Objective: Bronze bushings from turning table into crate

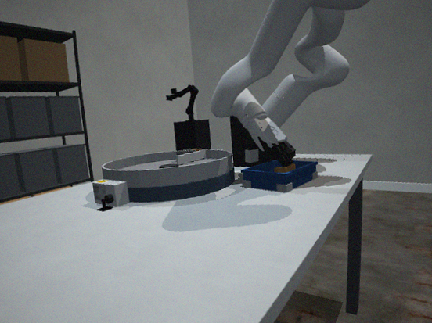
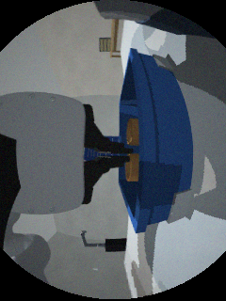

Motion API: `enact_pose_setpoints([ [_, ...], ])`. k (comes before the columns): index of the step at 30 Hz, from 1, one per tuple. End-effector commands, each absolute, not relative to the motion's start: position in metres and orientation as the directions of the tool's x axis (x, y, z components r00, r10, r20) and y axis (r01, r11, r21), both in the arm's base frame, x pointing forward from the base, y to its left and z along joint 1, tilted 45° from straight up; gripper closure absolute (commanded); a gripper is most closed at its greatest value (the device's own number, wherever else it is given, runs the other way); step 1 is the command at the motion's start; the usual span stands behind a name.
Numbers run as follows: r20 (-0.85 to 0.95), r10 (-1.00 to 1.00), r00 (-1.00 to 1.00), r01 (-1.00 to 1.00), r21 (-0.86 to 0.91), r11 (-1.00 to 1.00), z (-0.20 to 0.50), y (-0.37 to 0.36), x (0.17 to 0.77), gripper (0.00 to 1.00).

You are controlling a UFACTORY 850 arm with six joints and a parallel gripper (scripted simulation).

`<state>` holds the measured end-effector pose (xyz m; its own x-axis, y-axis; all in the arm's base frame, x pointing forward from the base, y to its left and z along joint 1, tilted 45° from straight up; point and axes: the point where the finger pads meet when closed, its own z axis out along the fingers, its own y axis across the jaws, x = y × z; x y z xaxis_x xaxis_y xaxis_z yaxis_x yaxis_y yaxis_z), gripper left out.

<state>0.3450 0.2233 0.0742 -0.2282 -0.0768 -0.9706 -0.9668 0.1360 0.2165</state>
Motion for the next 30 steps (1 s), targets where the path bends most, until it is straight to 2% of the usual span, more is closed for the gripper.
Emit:
enact_pose_setpoints([
  [1,-0.971,-0.076,-0.227,-0.967,0.216,0.137,0.0744,0.2231,0.3454,1.00],
  [7,-0.971,-0.076,-0.227,-0.967,0.216,0.137,0.0744,0.2231,0.3454,1.00],
  [8,-0.971,-0.076,-0.227,-0.967,0.216,0.137,0.0744,0.2231,0.3454,0.88],
  [30,-0.971,-0.076,-0.227,-0.967,0.216,0.137,0.0744,0.2231,0.3454,0.88],
])
